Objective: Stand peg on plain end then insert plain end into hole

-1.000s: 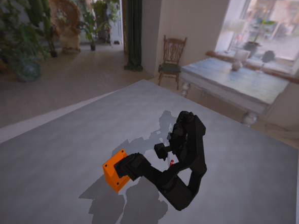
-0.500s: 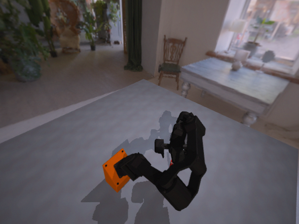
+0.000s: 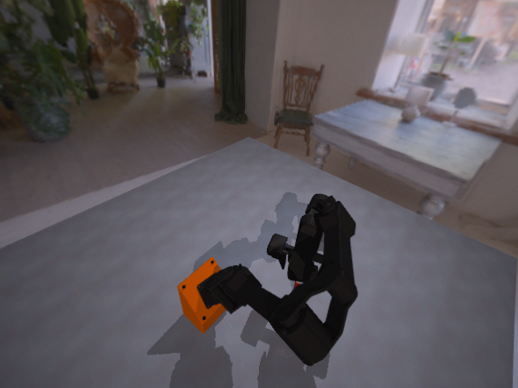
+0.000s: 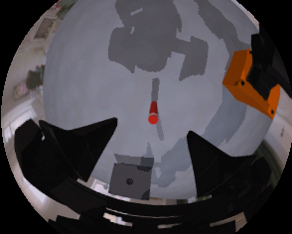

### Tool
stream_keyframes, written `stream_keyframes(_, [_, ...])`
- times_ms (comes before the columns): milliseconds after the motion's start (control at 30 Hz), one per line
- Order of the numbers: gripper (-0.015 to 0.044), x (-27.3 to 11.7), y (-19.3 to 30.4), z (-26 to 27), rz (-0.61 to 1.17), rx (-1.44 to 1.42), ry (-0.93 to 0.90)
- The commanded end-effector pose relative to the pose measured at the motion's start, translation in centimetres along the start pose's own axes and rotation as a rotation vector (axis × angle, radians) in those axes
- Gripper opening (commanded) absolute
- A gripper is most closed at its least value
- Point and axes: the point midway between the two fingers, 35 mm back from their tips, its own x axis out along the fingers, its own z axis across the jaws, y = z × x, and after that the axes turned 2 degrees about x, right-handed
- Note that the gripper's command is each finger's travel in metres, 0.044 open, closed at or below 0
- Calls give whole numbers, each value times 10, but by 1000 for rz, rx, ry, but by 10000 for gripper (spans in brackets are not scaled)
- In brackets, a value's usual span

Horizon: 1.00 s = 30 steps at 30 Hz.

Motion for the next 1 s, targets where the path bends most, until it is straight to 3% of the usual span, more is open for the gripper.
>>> stream_keyframes(0, [440,0,0,1,1,33,-4])
stream_keyframes(967, [440,42,2,0,3,34,1])
